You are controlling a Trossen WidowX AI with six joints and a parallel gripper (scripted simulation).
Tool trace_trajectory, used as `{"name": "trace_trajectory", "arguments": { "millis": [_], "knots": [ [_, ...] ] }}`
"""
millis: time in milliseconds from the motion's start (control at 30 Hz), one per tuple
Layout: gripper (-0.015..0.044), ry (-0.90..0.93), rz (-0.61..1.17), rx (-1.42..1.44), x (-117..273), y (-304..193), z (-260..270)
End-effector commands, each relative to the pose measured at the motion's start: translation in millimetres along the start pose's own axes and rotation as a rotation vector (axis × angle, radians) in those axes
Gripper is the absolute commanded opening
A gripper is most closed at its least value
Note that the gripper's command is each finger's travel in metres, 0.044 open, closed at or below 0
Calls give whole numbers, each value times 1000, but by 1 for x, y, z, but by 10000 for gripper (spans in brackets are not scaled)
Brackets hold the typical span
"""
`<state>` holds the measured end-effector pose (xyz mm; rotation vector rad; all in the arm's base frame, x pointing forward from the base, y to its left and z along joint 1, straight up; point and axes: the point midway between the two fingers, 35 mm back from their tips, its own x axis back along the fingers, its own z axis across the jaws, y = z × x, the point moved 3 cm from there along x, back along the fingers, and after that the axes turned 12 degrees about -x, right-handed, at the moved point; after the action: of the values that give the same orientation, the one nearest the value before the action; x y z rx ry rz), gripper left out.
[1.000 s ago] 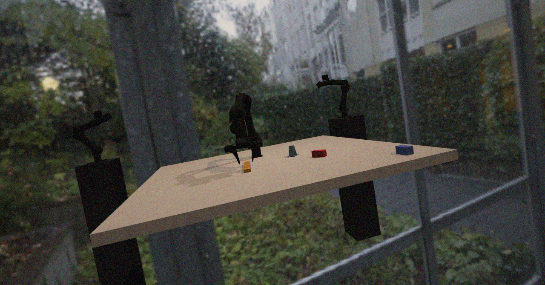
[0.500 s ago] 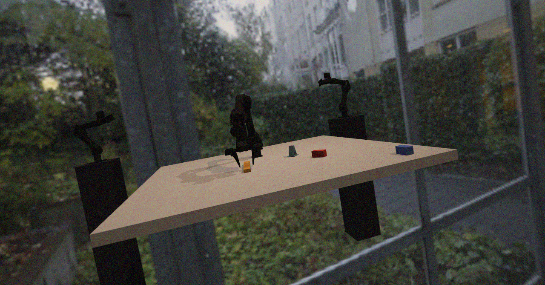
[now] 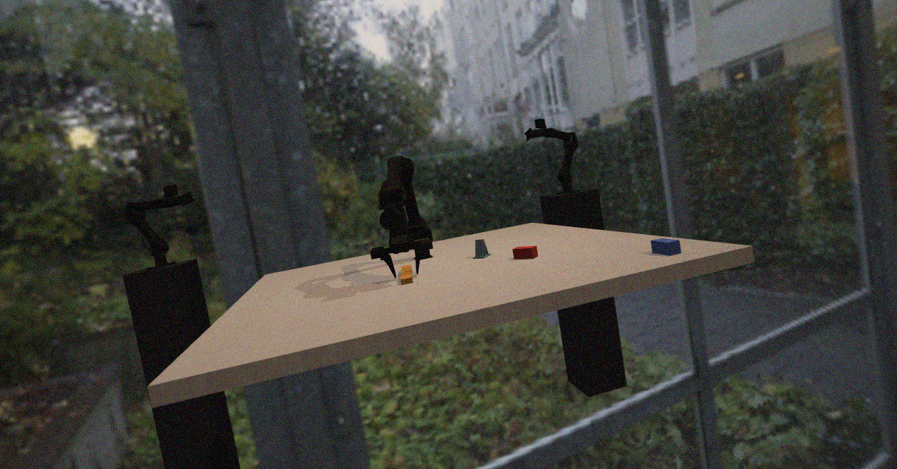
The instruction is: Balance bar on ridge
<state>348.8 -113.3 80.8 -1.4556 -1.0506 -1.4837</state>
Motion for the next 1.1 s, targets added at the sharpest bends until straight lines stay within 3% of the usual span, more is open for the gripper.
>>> {"name": "trace_trajectory", "arguments": {
  "millis": [0, 33, 233, 500, 633, 1067],
  "knots": [
    [315, 4, 1, 6, -1, 0, 0],
    [315, 4, 1, 6, -1, 0, 0],
    [157, 0, 0, 0, 0, 0, 0],
    [104, 0, 0, 0, 0, 0, 0],
    [0, 0, 0, 0, 6, 1, 0],
    [0, 1, 0, 2, 39, 5, 0]
  ]
}}
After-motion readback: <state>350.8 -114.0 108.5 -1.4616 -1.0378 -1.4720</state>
